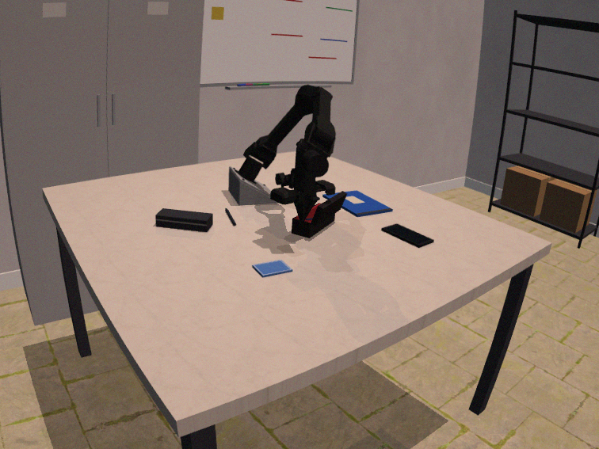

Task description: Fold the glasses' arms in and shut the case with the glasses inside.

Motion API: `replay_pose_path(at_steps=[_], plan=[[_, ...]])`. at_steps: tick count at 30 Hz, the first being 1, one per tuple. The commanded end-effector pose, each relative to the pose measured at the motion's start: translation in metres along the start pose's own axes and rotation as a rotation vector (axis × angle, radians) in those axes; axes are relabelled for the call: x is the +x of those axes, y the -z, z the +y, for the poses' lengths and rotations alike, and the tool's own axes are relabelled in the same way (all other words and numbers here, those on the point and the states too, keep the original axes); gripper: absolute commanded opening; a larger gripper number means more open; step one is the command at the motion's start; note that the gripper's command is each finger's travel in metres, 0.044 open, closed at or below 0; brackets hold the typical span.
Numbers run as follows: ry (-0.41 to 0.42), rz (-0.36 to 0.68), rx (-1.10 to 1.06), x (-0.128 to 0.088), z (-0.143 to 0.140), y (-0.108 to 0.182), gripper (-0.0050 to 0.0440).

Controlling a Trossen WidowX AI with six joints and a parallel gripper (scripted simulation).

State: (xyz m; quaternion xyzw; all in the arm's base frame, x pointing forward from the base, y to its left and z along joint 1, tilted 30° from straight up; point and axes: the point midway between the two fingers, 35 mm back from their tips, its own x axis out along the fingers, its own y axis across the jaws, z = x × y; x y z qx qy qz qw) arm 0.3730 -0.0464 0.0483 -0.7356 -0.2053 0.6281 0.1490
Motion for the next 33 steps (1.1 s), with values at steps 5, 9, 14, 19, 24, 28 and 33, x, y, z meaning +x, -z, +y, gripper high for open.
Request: replay_pose_path(at_steps=[5,9,14,19,24,28,33], plan=[[0.002,0.001,0.0,0.0,0.0,0.0,0.0],[0.002,0.001,0.0,0.0,0.0,0.0,0.0],[0.002,0.001,0.0,0.0,0.0,0.0,0.0],[0.002,0.001,0.0,-0.005,-0.01,-0.005,0.0],[0.002,0.001,0.0,-0.015,-0.035,-0.021,0.0],[0.002,0.001,0.0,-0.014,-0.048,-0.027,0.0],[0.002,0.001,0.0,-0.014,-0.063,-0.033,0.0]])
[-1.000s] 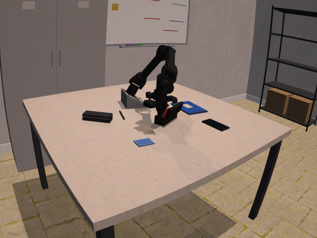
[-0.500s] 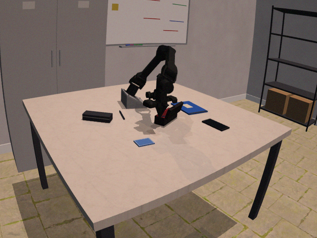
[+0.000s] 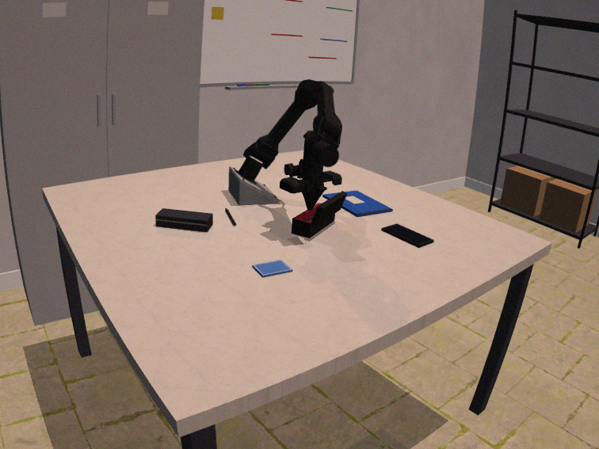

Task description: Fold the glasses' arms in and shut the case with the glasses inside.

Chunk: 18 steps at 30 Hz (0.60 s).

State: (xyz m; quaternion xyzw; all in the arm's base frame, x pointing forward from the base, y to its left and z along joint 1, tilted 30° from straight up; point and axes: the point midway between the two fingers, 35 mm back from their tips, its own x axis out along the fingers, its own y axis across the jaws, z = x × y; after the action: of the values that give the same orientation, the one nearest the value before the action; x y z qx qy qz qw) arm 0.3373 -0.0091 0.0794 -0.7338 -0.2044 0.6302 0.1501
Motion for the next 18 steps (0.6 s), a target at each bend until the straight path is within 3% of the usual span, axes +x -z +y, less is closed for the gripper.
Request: replay_pose_path(at_steps=[1,18], plan=[[0.002,0.005,-0.004,-0.001,-0.016,-0.007,0.0],[0.002,0.005,-0.004,-0.004,-0.058,-0.025,0.0]])
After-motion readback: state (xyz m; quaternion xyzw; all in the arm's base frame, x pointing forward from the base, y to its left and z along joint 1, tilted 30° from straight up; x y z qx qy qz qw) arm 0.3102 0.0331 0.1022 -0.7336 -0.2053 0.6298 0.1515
